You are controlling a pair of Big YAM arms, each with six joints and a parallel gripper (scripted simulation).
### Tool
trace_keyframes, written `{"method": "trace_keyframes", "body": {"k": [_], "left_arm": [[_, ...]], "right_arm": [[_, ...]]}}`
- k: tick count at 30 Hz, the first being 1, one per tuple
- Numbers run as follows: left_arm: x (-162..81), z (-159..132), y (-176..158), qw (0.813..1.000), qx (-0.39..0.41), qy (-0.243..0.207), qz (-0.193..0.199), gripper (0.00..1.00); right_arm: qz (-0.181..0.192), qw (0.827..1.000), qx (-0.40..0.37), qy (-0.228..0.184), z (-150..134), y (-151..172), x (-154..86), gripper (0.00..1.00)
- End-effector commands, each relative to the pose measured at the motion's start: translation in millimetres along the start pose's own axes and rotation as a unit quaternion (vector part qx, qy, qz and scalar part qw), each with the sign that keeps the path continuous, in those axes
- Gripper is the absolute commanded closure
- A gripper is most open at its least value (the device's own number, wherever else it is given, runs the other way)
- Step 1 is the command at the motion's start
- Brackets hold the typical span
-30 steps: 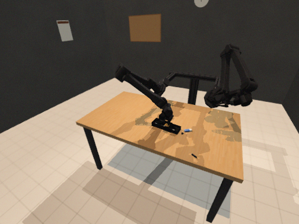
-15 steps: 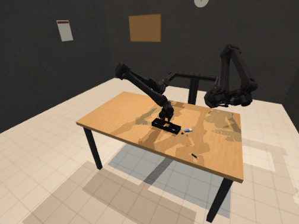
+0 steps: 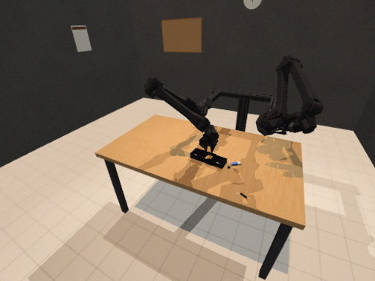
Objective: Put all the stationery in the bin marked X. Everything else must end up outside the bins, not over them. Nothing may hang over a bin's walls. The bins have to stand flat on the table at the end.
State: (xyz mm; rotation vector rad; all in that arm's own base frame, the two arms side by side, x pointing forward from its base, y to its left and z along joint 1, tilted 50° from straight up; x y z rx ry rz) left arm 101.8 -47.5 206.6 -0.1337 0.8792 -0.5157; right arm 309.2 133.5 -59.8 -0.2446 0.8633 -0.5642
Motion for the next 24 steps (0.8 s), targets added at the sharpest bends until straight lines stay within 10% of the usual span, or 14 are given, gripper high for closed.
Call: {"method": "trace_keyframes", "body": {"k": [1, 24], "left_arm": [[0.1, -2.4, -0.9, 1.000, -0.015, 0.000, 0.000, 0.00], [0.1, -2.4, -0.9, 1.000, -0.015, 0.000, 0.000, 0.00]], "right_arm": [[0.000, 1.000, 0.006, -0.001, 1.9, 2.3, -0.8, 0.55], [-0.009, 1.000, 0.008, 0.005, -4.2, -5.1, 8.2, 0.55]]}}
Point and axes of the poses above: on each arm, the point where the finger pads meet when closed, its own x axis out along the fingers, its own y axis across the jaws, z = x × y, the point moved 4 cm from there along -x, back along the fingers, and after that the axes turned 11 degrees about x, right-handed, at the moved point
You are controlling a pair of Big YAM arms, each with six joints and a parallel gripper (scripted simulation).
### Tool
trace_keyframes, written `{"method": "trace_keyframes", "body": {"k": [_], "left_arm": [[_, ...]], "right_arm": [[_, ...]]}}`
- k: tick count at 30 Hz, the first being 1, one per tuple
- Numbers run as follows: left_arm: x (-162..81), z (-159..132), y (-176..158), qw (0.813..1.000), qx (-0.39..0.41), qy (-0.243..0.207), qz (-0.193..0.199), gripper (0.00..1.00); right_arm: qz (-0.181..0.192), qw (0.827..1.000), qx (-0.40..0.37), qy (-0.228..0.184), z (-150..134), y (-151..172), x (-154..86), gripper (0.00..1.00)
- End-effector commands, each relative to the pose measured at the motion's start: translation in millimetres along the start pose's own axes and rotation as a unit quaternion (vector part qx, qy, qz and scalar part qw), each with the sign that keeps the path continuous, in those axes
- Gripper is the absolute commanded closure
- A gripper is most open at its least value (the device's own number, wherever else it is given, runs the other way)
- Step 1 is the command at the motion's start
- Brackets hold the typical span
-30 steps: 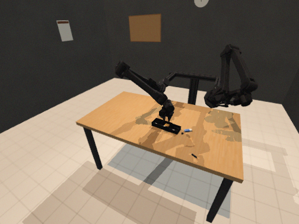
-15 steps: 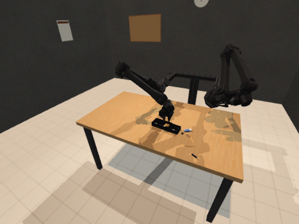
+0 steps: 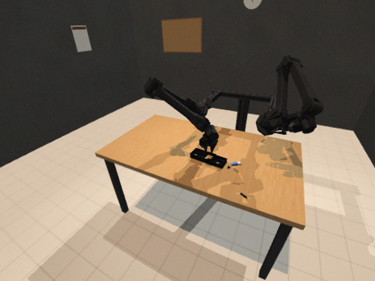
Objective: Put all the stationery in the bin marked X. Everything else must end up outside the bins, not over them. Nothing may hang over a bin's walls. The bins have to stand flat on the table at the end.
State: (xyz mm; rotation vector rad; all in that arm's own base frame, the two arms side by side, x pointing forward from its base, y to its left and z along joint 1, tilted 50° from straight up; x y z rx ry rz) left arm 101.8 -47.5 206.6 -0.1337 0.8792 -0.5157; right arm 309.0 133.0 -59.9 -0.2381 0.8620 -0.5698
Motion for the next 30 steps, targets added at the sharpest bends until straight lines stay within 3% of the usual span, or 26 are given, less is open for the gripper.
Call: {"method": "trace_keyframes", "body": {"k": [1, 4, 5, 10, 18, 20, 30], "left_arm": [[0.1, -2.4, -0.9, 1.000, -0.015, 0.000, 0.000, 0.00], [0.1, -2.4, -0.9, 1.000, -0.015, 0.000, 0.000, 0.00], [0.1, -2.4, -0.9, 1.000, -0.015, 0.000, 0.000, 0.00], [0.1, -2.4, -0.9, 1.000, -0.015, 0.000, 0.000, 0.00], [0.1, -2.4, -0.9, 1.000, -0.015, 0.000, 0.000, 0.00], [0.1, -2.4, -0.9, 1.000, -0.015, 0.000, 0.000, 0.00], [0.1, -2.4, -0.9, 1.000, -0.015, 0.000, 0.000, 0.00]], "right_arm": [[-0.008, 1.000, 0.003, 0.004, -4.3, -4.9, 8.1, 0.55], [-0.009, 1.000, 0.003, 0.005, -4.6, -5.2, 8.2, 0.55], [0.002, 1.000, 0.021, -0.003, -6.6, 14.9, -2.3, 0.63], [0.004, 0.992, 0.128, -0.003, -23.5, 53.8, -6.0, 0.63], [0.019, 0.977, 0.210, -0.004, -51.4, 115.1, -12.0, 0.63], [0.019, 0.977, 0.210, -0.004, -51.4, 115.1, -12.0, 0.63], [0.021, 0.939, 0.344, 0.001, -84.6, 189.1, -19.1, 0.63]]}}
Point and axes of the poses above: on each arm, the point where the finger pads meet when closed, its own x axis out along the fingers, its own y axis across the jaws, z = x × y, the point moved 4 cm from there along -x, back along the fingers, and after that the axes turned 11 degrees about x, right-handed, at the moved point
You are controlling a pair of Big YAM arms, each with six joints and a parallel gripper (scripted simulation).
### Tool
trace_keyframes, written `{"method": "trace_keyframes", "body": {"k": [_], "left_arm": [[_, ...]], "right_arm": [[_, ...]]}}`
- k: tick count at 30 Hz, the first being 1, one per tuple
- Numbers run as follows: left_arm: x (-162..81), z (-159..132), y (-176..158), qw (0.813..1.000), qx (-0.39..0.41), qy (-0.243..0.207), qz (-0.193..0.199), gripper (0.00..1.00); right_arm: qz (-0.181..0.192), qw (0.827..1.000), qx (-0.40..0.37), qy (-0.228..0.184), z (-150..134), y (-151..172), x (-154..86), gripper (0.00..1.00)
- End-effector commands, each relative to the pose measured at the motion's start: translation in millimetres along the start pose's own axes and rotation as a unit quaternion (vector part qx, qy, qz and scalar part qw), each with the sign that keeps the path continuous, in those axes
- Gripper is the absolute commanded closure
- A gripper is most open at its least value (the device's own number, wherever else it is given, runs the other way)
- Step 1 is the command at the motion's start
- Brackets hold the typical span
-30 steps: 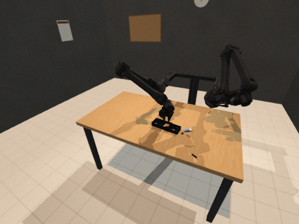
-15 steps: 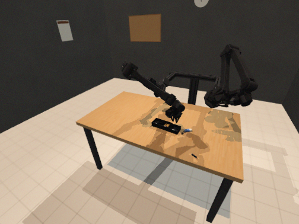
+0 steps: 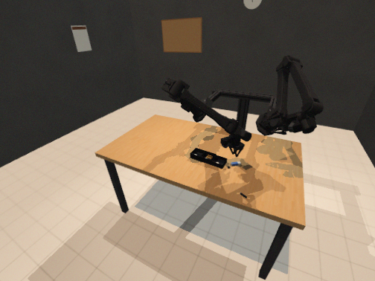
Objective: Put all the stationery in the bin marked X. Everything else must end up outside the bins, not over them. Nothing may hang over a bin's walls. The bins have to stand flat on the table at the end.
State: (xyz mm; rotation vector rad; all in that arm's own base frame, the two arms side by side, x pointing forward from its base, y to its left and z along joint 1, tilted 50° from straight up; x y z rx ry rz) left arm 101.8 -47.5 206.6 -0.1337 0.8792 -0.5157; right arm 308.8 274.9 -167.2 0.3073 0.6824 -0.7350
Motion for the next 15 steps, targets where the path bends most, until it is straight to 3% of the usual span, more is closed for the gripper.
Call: {"method": "trace_keyframes", "body": {"k": [1, 5, 15], "left_arm": [[0.1, -2.4, -0.9, 1.000, -0.015, 0.000, 0.000, 0.00], [0.1, -2.4, -0.9, 1.000, -0.015, 0.000, 0.000, 0.00], [0.1, -2.4, -0.9, 1.000, -0.015, 0.000, 0.000, 0.00]], "right_arm": [[-0.006, 0.997, 0.078, -0.008, -26.7, 17.5, -7.2, 0.63], [-0.018, 0.992, 0.121, -0.013, -14.2, 15.0, 6.0, 0.63], [-0.031, 0.985, 0.169, -0.018, -10.0, 17.9, 4.6, 0.63]]}}
Point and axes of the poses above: on each arm, the point where the finger pads meet when closed, its own x axis out along the fingers, its own y axis across the jaws, z = x × y, the point moved 4 cm from there along -x, back along the fingers, and after that the axes turned 11 degrees about x, right-handed, at the moved point
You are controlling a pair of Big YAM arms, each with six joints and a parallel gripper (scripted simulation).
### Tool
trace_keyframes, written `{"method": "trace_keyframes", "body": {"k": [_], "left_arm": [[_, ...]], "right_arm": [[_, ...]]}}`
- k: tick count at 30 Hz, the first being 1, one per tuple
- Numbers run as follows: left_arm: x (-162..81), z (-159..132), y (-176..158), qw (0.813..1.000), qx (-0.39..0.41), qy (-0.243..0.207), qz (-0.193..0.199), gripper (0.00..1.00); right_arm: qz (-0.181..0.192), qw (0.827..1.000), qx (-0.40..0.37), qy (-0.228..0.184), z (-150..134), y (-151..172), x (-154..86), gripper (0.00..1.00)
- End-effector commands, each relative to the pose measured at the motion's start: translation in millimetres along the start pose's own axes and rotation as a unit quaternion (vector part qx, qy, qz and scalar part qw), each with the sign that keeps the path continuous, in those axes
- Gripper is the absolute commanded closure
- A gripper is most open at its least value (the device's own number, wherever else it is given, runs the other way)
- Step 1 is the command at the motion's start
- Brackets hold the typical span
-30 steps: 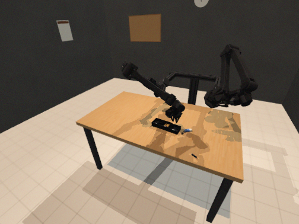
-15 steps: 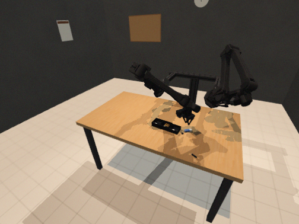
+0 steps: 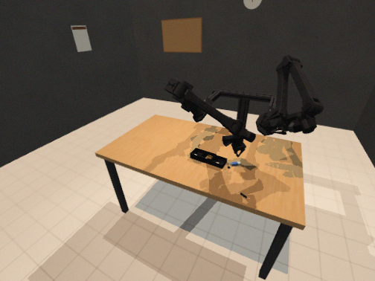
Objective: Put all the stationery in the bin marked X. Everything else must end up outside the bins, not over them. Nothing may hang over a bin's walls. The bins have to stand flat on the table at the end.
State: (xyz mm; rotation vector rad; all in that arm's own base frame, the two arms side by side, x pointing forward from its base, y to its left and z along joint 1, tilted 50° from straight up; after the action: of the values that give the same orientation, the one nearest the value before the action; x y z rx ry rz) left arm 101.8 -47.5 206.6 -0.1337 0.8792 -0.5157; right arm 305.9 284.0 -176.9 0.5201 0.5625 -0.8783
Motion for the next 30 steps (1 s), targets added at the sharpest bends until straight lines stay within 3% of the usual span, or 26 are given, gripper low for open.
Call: {"method": "trace_keyframes", "body": {"k": [1, 16, 30], "left_arm": [[0.1, -2.4, -0.9, 1.000, -0.015, 0.000, 0.000, 0.00], [0.1, -2.4, -0.9, 1.000, -0.015, 0.000, 0.000, 0.00], [0.1, -2.4, -0.9, 1.000, -0.015, 0.000, 0.000, 0.00]], "right_arm": [[-0.007, 0.999, 0.037, -0.001, -1.0, 14.7, 3.8, 0.63], [-0.008, 1.000, 0.024, -0.004, -1.4, -2.0, 3.1, 0.63], [0.006, 1.000, 0.027, 0.003, -10.9, 2.5, -4.1, 0.63]]}}
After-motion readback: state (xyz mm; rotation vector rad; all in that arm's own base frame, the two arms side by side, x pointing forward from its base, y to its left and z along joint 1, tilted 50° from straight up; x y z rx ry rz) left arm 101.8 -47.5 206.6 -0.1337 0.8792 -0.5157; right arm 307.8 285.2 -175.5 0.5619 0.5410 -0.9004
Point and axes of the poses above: on each arm, the point where the finger pads meet when closed, its own x axis out along the fingers, its own y axis across the jaws, z = x × y, the point moved 4 cm from there along -x, back along the fingers, and after that the axes turned 11 degrees about x, right-handed, at the moved point
